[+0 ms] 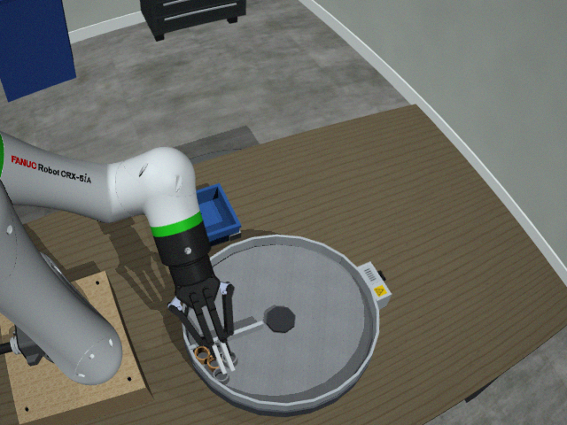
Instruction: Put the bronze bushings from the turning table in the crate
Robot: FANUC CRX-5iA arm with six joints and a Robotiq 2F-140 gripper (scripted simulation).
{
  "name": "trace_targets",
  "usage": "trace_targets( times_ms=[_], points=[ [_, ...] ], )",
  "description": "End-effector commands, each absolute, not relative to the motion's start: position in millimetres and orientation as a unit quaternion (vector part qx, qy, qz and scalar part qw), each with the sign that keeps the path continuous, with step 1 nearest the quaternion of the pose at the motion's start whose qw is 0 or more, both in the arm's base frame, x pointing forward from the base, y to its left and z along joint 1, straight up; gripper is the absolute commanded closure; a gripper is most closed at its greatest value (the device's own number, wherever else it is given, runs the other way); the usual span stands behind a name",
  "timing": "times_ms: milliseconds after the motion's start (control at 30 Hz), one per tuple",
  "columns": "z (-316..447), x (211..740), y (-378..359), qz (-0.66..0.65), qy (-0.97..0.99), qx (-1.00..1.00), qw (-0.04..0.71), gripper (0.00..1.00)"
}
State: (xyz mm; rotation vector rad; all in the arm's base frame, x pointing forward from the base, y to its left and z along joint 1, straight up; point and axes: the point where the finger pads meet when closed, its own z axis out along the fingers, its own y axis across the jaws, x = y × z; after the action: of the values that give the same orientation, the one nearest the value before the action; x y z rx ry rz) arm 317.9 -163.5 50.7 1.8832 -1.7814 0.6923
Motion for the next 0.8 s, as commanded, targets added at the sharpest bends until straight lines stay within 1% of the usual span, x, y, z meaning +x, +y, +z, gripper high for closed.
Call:
trace_targets(
  times_ms=[0, 233, 433, 767],
  points=[
    [50.8, 318.0, -163.5, 0.251, -0.647, 0.683, 0.227, 0.94],
    [48.9, 318.1, -163.5, 0.251, -0.647, 0.683, 0.227, 0.94],
    [27.9, 318.6, -163.7, 0.251, -0.647, 0.683, 0.227, 0.94],
    [27.6, 318.6, -163.7, 0.251, -0.647, 0.683, 0.227, 0.94]
  ],
)
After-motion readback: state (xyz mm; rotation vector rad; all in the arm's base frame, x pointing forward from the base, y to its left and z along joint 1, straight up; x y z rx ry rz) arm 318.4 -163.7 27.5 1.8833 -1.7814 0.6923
